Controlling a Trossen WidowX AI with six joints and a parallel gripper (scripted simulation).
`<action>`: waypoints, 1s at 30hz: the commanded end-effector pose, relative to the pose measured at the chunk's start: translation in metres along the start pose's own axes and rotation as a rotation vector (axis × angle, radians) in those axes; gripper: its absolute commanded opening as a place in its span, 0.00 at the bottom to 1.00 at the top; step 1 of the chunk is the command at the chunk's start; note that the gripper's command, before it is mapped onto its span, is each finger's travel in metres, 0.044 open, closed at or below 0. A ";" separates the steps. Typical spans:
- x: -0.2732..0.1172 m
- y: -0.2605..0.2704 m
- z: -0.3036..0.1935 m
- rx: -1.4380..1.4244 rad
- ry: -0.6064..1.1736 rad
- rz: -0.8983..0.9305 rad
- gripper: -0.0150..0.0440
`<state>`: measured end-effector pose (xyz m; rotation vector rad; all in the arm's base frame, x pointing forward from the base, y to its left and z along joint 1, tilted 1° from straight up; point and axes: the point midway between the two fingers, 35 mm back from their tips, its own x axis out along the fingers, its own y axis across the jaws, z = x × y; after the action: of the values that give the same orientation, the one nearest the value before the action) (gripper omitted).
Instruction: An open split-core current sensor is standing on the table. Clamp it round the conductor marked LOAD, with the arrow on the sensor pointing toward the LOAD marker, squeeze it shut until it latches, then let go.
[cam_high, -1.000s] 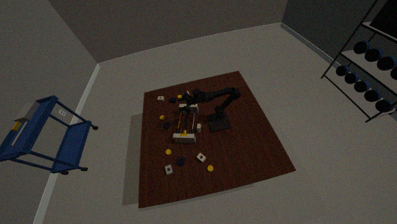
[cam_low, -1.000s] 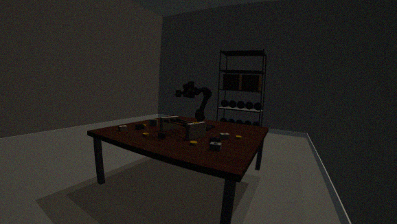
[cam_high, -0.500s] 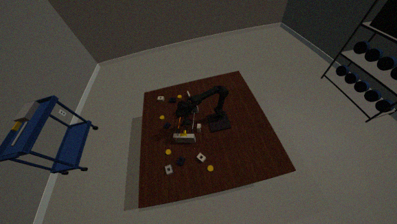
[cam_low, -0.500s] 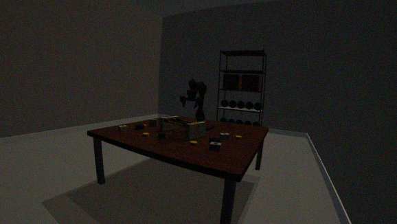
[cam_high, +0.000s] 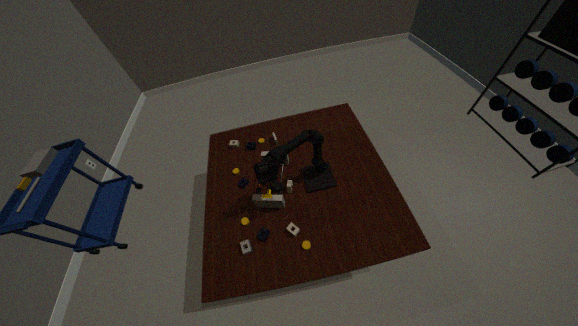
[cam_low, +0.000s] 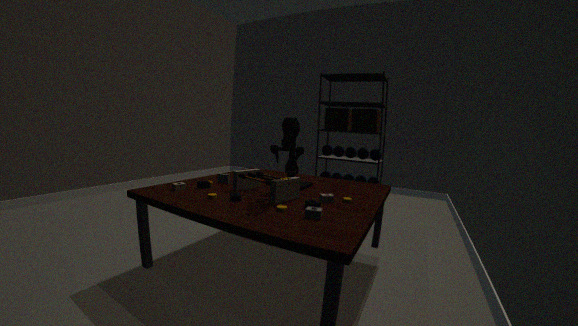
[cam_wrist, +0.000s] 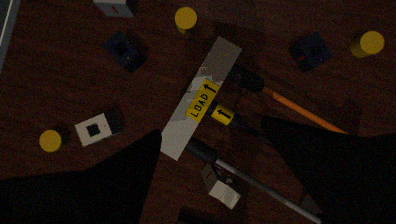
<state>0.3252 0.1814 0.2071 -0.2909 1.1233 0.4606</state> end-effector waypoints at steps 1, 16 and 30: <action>0.000 0.002 0.000 -0.002 0.005 0.004 1.00; 0.006 -0.001 -0.023 -0.439 0.077 0.018 1.00; 0.016 -0.007 -0.094 -1.638 0.222 0.237 1.00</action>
<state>0.2938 0.1611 0.1767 -1.0616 1.0180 0.9922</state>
